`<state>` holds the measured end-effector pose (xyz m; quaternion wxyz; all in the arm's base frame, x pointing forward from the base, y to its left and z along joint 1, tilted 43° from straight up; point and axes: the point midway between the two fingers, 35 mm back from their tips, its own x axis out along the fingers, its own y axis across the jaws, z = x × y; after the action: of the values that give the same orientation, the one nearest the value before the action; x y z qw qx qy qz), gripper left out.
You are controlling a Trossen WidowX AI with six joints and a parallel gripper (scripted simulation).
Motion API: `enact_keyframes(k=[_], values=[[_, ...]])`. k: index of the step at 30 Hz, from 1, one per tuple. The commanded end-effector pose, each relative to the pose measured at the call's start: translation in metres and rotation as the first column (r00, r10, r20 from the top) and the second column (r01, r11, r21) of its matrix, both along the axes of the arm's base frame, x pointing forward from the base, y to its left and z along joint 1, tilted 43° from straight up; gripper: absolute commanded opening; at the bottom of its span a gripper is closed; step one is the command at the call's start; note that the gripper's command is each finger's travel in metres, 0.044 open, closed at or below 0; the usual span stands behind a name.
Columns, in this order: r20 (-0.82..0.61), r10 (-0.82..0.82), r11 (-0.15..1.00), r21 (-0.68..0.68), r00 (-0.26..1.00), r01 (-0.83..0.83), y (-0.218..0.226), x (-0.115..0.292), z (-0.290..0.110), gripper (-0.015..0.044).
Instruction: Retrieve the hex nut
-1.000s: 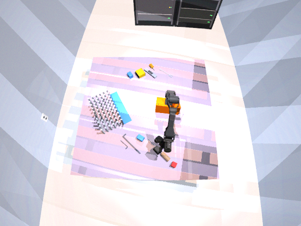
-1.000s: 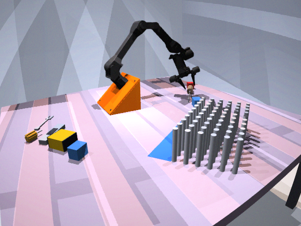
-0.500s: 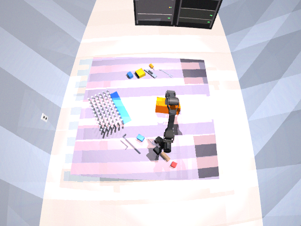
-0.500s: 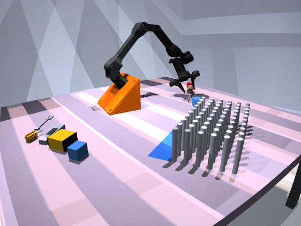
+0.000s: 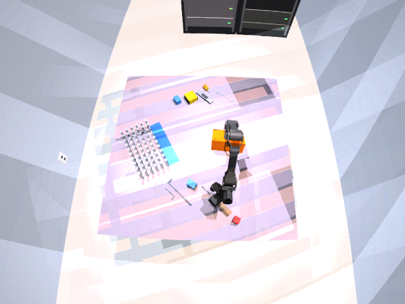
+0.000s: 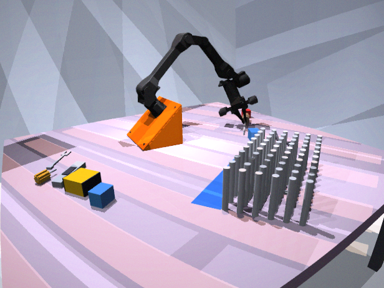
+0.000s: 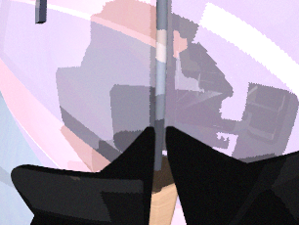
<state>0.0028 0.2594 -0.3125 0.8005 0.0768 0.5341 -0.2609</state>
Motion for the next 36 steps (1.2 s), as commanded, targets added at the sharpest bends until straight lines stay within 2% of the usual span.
enact_keyframes(k=[1, 6, 14, 21, 36], values=[[0.003, 0.003, 1.0, 0.001, 1.0, -0.003, 0.0, 0.0, 0.0, 0.0], [0.002, 0.003, 1.0, 0.001, 1.0, -0.003, 0.004, 0.0, 0.004, 0.0], [0.002, 0.001, 1.0, 0.001, 1.0, -0.001, 0.04, -0.004, 0.045, 0.0], [0.002, 0.001, 1.0, 0.001, 1.0, -0.001, 0.038, -0.004, 0.047, 0.0], [0.002, 0.0, 1.0, -0.003, 1.0, 0.0, 0.002, 0.002, 0.077, 0.0]])
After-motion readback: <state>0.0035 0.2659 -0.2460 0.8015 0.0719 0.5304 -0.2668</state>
